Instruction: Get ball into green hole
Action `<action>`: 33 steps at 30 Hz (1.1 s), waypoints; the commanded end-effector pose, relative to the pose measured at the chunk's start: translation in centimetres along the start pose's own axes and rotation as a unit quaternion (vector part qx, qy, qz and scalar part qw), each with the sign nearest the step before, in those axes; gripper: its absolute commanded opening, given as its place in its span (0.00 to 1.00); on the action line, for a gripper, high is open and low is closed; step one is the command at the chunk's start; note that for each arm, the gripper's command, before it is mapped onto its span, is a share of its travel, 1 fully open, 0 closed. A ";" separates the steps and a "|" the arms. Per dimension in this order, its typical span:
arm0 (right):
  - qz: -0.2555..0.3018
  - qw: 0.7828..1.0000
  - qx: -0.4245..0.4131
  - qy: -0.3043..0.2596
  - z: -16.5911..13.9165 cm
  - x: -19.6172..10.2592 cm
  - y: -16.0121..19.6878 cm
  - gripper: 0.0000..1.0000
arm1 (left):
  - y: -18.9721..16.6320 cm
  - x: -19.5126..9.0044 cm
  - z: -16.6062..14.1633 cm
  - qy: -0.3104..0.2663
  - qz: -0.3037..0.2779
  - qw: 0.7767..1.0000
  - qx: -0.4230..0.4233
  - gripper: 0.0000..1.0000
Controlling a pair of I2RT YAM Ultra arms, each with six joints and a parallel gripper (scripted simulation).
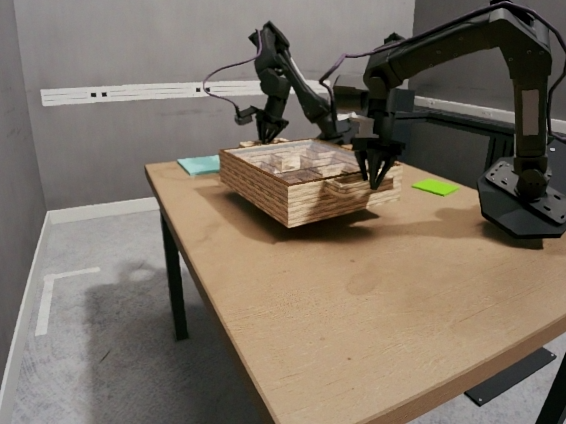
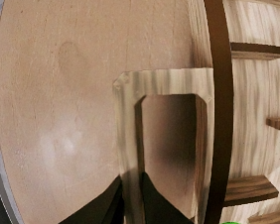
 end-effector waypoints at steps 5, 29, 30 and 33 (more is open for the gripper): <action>-0.012 0.999 0.014 -0.038 0.5 -0.4 -0.6 0.00 | 0.1 -1.2 0.7 -0.042 -0.025 0.999 -0.003 0.00; -0.025 0.998 0.007 -0.050 1.3 1.1 0.6 0.00 | 0.4 1.2 0.0 -0.061 -0.024 0.998 0.002 0.00; -0.023 0.998 0.010 -0.051 1.3 0.9 0.3 0.00 | 0.4 1.1 0.2 -0.058 -0.022 0.998 0.001 0.00; -0.031 0.999 -0.009 -0.038 0.3 2.0 1.1 0.00 | 0.3 1.6 -0.2 -0.061 -0.022 0.998 0.006 0.00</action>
Point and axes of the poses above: on each arm, the point where the finger pads meet when closed, its own x axis out along the fingers, its own y axis across the jaws, z = x × y, the point moved 10 cm from there along -x, back along the fingers, and after that the axes turned 14 degrees about -x, right-handed, at the moved point
